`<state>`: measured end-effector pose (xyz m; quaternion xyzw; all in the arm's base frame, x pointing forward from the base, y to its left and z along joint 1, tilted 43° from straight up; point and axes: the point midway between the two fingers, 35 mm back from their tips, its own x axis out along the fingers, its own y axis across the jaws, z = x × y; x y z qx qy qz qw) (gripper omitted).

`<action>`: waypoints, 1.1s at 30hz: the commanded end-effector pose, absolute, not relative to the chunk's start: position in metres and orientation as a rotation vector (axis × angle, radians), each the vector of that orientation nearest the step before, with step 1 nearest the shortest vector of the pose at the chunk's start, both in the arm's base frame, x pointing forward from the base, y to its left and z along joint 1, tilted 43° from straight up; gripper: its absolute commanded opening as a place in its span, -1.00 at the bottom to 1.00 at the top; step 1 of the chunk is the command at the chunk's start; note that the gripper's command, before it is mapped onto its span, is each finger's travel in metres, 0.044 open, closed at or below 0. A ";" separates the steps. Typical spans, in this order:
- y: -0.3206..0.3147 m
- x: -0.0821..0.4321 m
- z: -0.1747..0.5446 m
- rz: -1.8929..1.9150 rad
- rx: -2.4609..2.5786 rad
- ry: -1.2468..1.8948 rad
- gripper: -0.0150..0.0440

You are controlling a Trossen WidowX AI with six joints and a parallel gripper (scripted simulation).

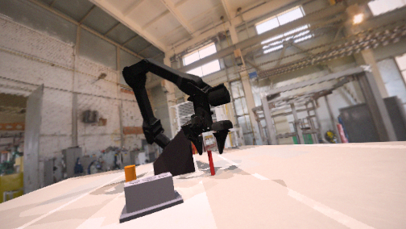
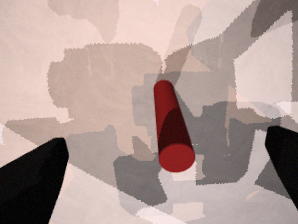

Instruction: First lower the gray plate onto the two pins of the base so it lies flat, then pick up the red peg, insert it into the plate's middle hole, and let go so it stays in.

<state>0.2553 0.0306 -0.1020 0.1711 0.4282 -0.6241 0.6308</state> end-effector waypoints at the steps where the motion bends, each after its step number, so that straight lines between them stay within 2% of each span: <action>1: 0.025 0.253 -0.107 -1.428 0.379 0.983 1.00; 14: 0.013 0.249 -0.120 -1.429 0.378 0.982 1.00; 29: 0.013 0.249 -0.120 -1.429 0.378 0.982 -0.33; 33: 0.013 0.249 -0.120 -1.429 0.378 0.982 -0.43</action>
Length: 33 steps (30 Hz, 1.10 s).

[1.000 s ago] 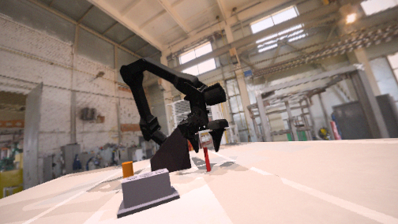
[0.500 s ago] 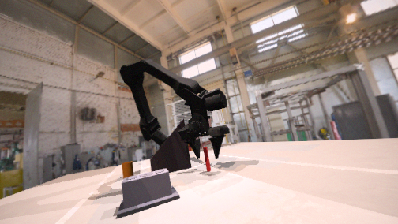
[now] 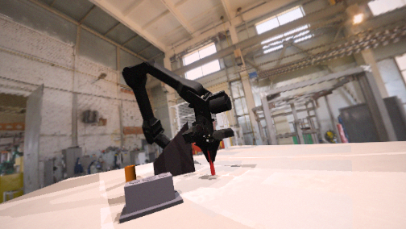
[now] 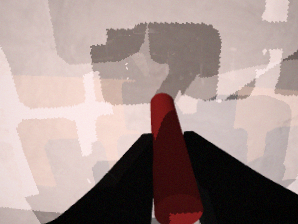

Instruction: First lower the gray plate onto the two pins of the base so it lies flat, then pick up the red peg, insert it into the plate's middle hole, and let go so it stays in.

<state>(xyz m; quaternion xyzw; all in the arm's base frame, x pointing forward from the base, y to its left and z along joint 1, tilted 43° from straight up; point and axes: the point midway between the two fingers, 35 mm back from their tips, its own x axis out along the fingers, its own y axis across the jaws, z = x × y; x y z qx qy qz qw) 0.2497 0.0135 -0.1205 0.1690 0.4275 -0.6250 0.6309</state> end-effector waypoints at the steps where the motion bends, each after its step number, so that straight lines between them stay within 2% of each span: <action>1: 0.013 0.249 -0.120 -1.429 0.378 0.982 -0.45; 3: 0.013 0.249 -0.120 -1.429 0.378 0.982 -0.49; 33: 0.063 0.266 -0.067 -1.426 0.382 0.986 -0.49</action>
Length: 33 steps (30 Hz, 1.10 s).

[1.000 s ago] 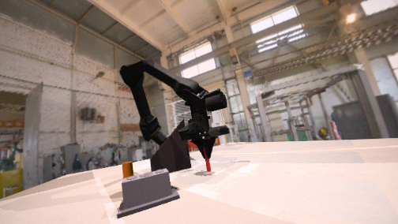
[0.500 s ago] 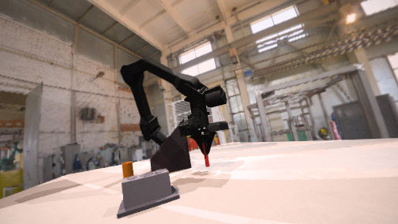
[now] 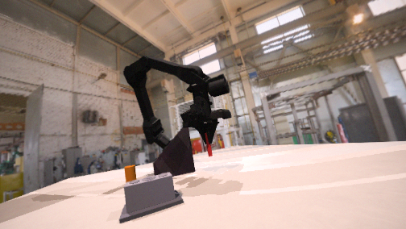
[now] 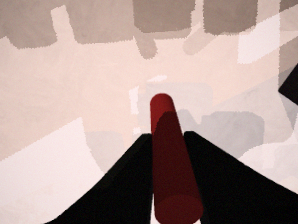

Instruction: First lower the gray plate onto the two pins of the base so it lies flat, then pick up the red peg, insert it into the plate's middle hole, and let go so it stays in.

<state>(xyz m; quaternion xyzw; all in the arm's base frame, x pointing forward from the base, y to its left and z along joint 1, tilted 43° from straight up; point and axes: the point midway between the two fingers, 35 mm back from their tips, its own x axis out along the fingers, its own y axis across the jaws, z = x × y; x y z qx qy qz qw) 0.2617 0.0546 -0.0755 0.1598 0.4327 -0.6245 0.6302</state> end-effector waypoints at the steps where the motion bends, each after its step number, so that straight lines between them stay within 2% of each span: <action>1: 0.065 0.266 -0.065 -1.426 0.382 0.986 -0.49; 33: 0.016 0.305 -0.031 -1.412 0.386 1.011 -0.49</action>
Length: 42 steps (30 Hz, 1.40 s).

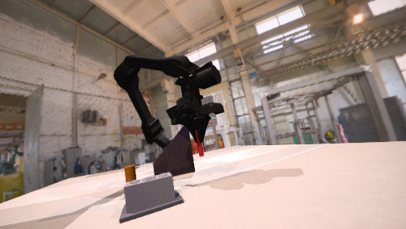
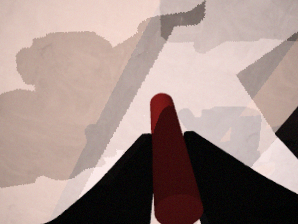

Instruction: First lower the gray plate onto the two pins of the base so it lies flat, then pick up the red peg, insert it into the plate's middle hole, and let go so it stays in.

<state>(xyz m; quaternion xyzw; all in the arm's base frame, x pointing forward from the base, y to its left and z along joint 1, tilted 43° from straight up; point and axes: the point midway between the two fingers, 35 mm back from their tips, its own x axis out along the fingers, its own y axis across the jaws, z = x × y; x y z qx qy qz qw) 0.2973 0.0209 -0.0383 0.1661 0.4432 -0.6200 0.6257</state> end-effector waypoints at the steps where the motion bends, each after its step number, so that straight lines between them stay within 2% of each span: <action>1: 0.014 0.306 -0.029 -1.411 0.386 1.010 -0.49; 42: -0.079 0.342 0.042 -1.424 0.386 0.979 -0.49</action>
